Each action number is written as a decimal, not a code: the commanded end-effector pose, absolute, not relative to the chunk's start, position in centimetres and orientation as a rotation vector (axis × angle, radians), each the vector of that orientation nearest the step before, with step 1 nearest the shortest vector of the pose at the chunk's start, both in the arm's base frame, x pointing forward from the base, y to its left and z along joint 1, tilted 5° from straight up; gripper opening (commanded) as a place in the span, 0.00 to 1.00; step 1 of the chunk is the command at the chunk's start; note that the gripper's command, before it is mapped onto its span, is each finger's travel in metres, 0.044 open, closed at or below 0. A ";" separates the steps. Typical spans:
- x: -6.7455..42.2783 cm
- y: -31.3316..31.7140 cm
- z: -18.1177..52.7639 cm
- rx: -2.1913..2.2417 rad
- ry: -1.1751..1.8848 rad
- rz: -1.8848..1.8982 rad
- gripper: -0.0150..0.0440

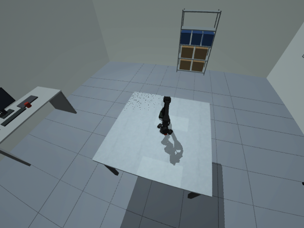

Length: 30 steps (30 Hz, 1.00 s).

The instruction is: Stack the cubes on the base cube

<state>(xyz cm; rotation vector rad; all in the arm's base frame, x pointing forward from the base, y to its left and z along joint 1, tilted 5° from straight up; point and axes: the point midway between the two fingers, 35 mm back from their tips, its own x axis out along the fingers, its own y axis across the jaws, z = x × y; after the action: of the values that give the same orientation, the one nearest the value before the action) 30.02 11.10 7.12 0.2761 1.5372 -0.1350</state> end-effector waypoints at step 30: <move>30.0 10.9 9.4 0.276 1.537 -0.135 0.60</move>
<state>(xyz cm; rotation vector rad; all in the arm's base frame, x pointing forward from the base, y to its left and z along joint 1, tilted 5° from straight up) 29.74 10.86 8.63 0.2755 1.5492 -0.1436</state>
